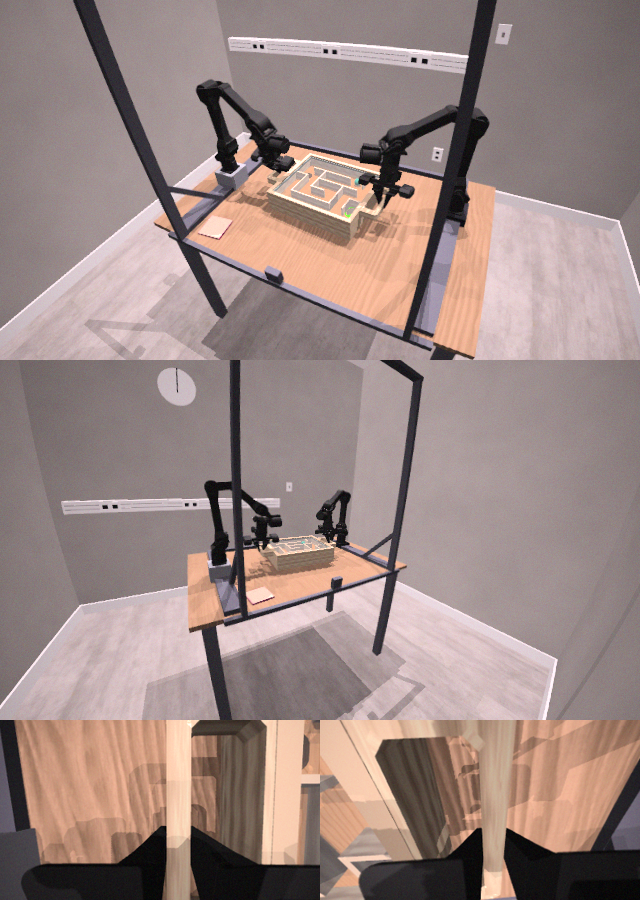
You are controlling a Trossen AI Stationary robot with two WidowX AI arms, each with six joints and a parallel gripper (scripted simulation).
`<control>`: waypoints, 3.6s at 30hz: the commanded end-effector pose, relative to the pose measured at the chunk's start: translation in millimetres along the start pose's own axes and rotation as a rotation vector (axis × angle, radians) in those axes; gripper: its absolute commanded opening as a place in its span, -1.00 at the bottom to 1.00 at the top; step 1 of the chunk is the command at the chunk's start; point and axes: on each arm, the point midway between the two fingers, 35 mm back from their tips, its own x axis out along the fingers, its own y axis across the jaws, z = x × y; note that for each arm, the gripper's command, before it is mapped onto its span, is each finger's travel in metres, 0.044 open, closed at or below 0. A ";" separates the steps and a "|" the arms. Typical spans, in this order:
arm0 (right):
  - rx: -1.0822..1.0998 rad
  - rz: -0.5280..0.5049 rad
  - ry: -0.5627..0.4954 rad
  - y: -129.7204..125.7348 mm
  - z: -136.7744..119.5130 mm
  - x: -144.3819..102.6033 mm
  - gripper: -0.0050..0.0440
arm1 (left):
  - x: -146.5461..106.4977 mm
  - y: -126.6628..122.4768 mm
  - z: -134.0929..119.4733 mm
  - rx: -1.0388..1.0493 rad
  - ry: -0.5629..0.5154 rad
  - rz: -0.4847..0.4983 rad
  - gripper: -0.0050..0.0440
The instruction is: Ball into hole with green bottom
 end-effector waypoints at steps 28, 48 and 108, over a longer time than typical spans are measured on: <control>-0.028 0.057 0.045 -0.4 -9.9 -7.2 -1.00 | -21.6 -10.5 10.3 -0.010 -0.019 -0.024 -1.00; -0.024 0.051 0.049 2.5 -10.5 -12.9 -1.00 | -13.2 -3.1 8.2 -0.004 -0.017 -0.019 -1.00; -0.035 0.087 0.025 -5.0 -4.1 4.5 -1.00 | -26.9 -13.2 10.7 0.002 -0.031 0.023 -1.00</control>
